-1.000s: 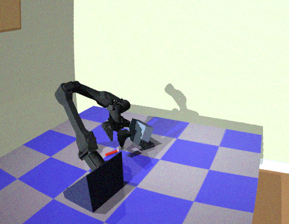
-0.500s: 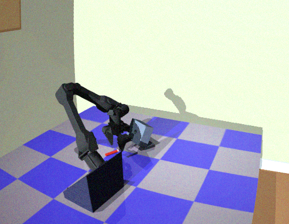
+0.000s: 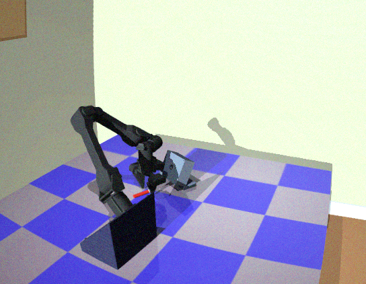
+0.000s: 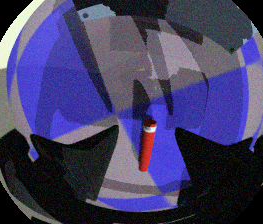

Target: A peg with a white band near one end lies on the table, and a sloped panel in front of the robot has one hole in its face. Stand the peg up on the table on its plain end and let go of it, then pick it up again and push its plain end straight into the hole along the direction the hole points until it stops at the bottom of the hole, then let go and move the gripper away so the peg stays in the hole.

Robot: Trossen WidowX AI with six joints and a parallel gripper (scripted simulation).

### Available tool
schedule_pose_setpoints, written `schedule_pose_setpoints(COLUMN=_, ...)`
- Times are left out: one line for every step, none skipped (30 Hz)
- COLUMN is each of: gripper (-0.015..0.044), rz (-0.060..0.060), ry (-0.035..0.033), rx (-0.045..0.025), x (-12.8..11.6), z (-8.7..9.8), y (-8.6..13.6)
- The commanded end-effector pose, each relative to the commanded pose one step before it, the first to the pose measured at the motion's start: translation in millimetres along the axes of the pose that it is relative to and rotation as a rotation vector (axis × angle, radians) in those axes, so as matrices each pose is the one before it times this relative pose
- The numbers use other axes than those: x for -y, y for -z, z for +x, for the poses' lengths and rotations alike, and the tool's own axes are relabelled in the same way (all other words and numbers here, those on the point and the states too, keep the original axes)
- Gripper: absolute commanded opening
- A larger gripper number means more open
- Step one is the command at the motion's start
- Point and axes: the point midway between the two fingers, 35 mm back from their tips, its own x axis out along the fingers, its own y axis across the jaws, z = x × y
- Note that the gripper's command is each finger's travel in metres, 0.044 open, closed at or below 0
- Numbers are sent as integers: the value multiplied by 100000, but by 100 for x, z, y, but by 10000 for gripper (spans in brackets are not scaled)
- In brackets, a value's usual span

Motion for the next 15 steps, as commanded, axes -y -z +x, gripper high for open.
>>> schedule_pose_setpoints(gripper=230, rz=718, ry=82, rx=-275, x=146, z=142, y=119)
schedule_pose_setpoints(gripper=204, rz=0, ry=0, rx=0, x=0, z=0, y=0)
schedule_pose_setpoints(gripper=178, rz=0, ry=0, rx=0, x=0, z=0, y=0)
schedule_pose_setpoints(gripper=151, rz=0, ry=0, rx=0, x=0, z=0, y=0)
schedule_pose_setpoints(gripper=125, rz=0, ry=0, rx=0, x=0, z=0, y=0)
schedule_pose_setpoints(gripper=110, rz=0, ry=0, rx=0, x=0, z=0, y=0)
schedule_pose_setpoints(gripper=110, rz=0, ry=0, rx=0, x=0, z=0, y=0)
schedule_pose_setpoints(gripper=110, rz=0, ry=0, rx=0, x=0, z=0, y=0)
schedule_pose_setpoints(gripper=110, rz=0, ry=0, rx=0, x=0, z=0, y=0)
schedule_pose_setpoints(gripper=110, rz=0, ry=0, rx=0, x=0, z=0, y=0)
schedule_pose_setpoints(gripper=110, rz=0, ry=0, rx=0, x=0, z=0, y=0)
schedule_pose_setpoints(gripper=110, rz=0, ry=0, rx=0, x=0, z=0, y=0)
schedule_pose_setpoints(gripper=110, rz=0, ry=0, rx=0, x=0, z=0, y=0)
schedule_pose_setpoints(gripper=110, rz=0, ry=0, rx=0, x=0, z=0, y=0)
schedule_pose_setpoints(gripper=110, rz=0, ry=0, rx=0, x=0, z=0, y=0)
